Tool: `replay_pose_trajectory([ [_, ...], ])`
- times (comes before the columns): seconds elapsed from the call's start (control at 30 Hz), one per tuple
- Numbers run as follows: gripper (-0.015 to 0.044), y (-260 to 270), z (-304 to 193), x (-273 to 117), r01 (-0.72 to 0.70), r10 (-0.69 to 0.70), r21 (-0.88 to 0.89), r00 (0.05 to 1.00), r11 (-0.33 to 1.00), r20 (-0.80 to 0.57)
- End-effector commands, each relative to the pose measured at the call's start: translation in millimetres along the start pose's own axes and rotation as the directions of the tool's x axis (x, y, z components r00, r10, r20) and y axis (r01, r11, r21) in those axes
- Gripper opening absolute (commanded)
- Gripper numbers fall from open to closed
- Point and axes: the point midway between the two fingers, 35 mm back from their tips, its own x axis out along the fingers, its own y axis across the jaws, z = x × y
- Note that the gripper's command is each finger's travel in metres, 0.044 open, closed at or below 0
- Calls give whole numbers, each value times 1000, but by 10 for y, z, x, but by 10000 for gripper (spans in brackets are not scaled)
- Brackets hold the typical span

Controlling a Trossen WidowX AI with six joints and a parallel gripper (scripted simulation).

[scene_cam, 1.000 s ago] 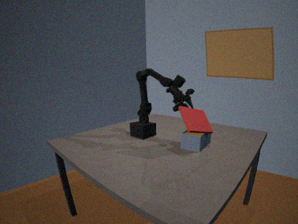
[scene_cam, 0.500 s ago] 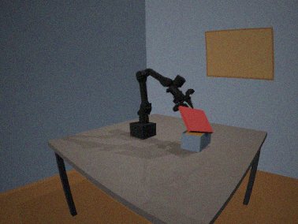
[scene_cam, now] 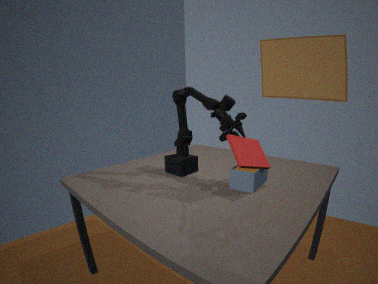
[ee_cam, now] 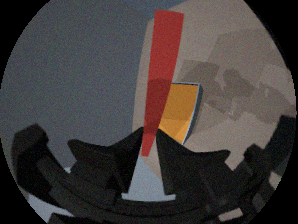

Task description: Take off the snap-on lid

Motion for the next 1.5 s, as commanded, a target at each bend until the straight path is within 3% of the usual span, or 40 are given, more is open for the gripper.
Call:
replay_pose_trajectory([
  [0.0, 0, 59, -5, -32, -19, 19, -6, 1000, 1000, -1],
  [1.47, 0, -29, 714, -16, -18, 18, -11, 1000, 1000, 3],
])
